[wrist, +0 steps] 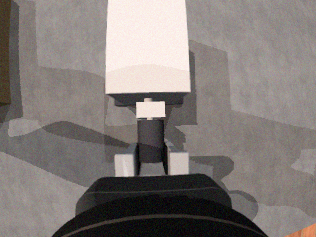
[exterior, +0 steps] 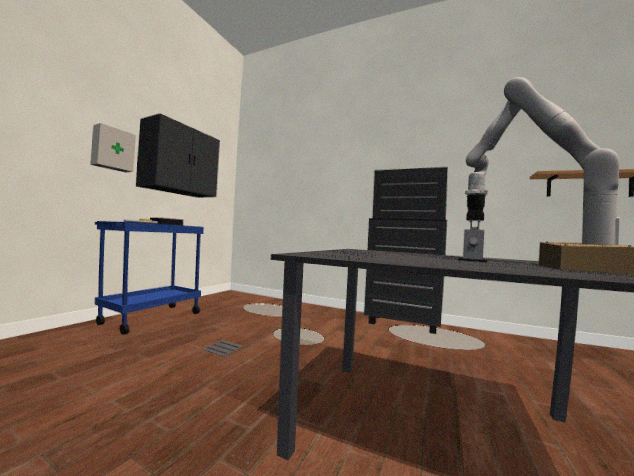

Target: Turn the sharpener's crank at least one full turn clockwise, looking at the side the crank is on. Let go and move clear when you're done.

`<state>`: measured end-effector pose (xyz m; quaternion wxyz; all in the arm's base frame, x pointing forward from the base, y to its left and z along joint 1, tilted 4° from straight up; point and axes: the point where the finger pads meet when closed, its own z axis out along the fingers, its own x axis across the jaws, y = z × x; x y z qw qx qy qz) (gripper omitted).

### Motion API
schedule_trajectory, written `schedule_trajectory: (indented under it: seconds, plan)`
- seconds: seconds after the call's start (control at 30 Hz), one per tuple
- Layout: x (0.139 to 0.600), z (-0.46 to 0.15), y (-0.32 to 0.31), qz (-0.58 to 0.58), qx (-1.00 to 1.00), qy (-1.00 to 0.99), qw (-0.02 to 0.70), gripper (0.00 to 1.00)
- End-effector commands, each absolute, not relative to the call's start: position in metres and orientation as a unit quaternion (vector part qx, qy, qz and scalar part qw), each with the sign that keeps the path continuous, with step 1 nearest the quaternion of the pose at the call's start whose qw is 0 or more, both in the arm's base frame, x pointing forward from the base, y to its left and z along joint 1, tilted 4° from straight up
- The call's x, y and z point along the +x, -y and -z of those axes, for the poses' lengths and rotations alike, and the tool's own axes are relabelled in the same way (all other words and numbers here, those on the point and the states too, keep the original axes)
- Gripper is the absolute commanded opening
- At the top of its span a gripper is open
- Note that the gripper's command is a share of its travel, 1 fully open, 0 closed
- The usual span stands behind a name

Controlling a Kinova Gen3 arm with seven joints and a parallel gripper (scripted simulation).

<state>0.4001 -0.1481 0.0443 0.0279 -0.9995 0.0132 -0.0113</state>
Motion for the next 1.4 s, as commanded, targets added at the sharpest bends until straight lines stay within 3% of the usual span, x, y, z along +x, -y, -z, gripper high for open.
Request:
schedule_trajectory:
  seconds: [0.0, 1.37]
  plan:
    - [0.404, -0.044, 0.147, 0.012, -0.999, -0.014, 0.03, 0.0]
    - [0.455, 0.0, 0.148, 0.017, -0.999, -0.014, 0.026, 0.0]
